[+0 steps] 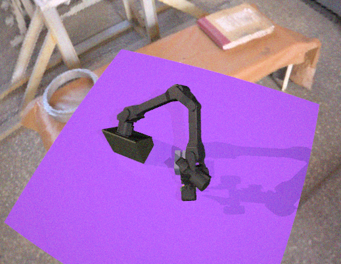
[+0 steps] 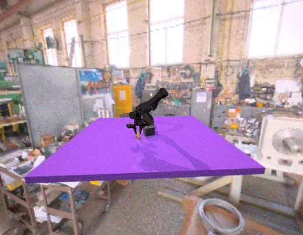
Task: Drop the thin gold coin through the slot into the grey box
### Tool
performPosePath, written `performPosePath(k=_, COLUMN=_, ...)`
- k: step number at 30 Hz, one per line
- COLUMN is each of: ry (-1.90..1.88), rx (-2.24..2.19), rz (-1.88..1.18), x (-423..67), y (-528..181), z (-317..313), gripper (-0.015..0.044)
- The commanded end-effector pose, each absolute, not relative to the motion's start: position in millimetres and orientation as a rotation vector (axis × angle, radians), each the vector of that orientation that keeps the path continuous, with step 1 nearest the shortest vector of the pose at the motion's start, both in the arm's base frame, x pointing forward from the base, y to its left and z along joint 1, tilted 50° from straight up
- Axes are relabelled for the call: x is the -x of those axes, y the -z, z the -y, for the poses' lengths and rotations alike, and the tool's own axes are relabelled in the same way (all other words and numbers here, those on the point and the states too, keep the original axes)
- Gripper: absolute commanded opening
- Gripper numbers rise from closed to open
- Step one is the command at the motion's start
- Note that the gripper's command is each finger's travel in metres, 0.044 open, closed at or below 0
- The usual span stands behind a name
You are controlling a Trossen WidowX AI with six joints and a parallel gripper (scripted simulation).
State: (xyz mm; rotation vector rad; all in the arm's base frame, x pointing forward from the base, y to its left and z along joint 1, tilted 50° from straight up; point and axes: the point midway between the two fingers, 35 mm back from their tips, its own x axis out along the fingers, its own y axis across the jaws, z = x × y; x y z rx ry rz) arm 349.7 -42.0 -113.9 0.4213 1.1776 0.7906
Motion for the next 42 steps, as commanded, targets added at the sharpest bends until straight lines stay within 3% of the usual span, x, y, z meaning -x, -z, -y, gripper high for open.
performPosePath(k=1, ry=-0.795, rx=-0.435, rz=-1.186, x=-347.3, y=121.0, z=33.7, gripper=0.0161)
performPosePath(k=14, ry=-0.798, rx=-0.436, rz=-1.185, x=-348.7, y=131.2, z=20.6, gripper=0.0161)
performPosePath(k=20, ry=-0.798, rx=-0.436, rz=-1.185, x=-348.7, y=131.2, z=20.6, gripper=0.0003)
performPosePath(k=42, ry=-0.793, rx=-0.432, rz=-1.187, x=-347.3, y=116.0, z=41.5, gripper=0.0000)
